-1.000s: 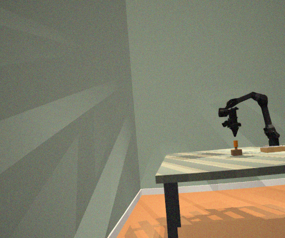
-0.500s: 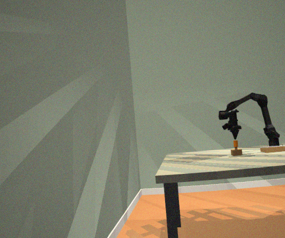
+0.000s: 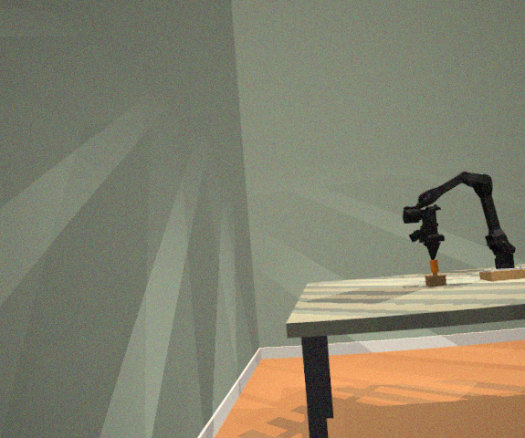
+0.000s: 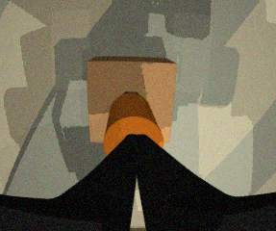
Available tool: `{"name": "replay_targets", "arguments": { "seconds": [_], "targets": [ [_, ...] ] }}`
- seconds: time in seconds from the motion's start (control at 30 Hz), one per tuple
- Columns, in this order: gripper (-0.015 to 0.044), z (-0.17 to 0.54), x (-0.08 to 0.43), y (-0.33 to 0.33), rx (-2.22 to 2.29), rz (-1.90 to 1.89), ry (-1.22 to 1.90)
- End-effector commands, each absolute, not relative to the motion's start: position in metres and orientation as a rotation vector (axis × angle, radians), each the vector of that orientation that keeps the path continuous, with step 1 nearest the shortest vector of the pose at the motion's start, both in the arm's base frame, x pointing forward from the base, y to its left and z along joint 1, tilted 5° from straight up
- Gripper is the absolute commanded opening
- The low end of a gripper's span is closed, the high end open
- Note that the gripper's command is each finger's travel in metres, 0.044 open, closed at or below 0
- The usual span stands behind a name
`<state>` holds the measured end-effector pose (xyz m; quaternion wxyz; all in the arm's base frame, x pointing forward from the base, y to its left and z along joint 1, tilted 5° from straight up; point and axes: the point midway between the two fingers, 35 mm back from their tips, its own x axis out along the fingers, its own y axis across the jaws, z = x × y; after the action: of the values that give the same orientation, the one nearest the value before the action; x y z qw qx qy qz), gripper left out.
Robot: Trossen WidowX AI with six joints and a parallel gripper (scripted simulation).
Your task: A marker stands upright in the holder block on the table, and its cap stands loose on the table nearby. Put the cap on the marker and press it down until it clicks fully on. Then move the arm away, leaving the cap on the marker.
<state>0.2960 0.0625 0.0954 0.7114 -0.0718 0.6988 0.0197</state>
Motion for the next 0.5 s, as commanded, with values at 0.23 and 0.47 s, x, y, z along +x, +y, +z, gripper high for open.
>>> {"name": "replay_targets", "arguments": {
  "seconds": [0.23, 0.47],
  "targets": [
    [0.0, 0.135, 0.299, 0.066, -0.159, 0.044, 1.551],
    [0.0, 0.185, 0.295, 0.069, -0.159, 0.044, 1.549]
  ]
}}
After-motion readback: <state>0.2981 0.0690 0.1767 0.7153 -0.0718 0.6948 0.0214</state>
